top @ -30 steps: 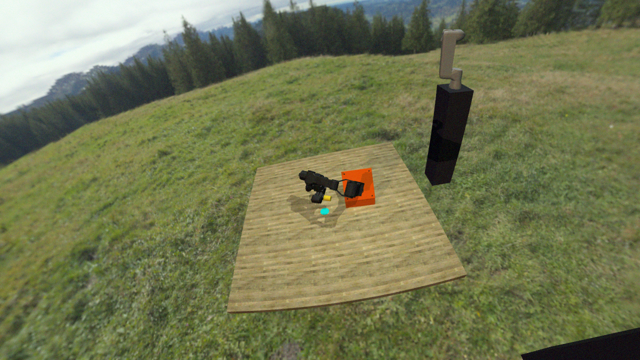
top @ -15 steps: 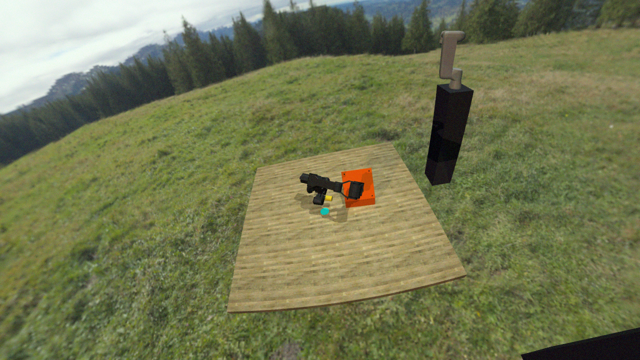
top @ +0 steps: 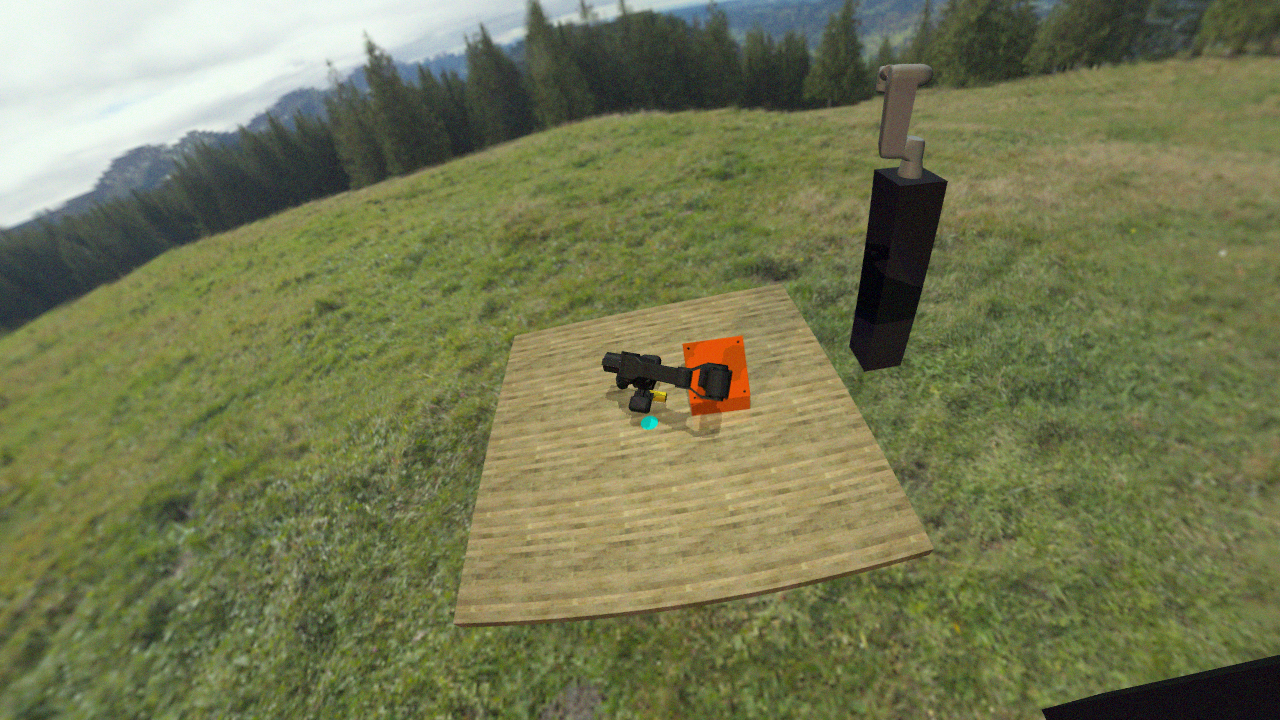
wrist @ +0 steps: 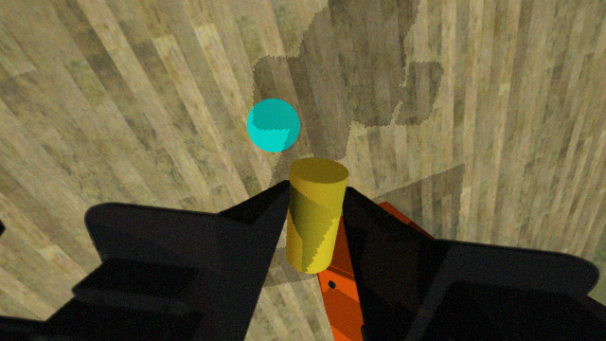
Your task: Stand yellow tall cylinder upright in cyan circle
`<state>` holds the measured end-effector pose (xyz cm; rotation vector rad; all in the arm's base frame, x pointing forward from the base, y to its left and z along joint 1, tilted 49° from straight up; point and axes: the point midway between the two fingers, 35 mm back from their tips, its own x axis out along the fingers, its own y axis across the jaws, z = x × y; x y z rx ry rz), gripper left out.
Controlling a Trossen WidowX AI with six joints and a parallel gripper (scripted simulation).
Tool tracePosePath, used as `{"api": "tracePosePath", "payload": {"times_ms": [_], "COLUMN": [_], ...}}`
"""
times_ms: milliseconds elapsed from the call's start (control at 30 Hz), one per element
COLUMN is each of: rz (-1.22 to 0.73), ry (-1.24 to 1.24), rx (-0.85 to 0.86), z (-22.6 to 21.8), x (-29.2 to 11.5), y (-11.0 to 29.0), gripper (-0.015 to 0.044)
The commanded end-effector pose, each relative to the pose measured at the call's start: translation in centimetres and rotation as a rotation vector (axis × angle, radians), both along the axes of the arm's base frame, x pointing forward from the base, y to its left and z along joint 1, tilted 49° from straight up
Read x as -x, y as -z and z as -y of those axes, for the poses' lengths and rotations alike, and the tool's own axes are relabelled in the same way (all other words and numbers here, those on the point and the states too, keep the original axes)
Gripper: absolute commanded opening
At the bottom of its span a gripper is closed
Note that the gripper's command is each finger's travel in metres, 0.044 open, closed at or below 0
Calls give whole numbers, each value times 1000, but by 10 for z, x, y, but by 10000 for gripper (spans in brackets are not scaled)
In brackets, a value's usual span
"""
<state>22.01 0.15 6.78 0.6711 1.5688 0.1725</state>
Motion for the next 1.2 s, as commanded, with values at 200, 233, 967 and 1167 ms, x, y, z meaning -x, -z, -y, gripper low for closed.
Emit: {"api": "tracePosePath", "payload": {"times_ms": [200,233,967,1167], "rz": [7,8,49,63], "ry": [6,7,36,47], "rx": [58,64,181,212], "z": [-2,-2,-4,-4], "x": [6,6,12,13], "y": [3,3,7,7], "gripper": [105,105,105,105]}}
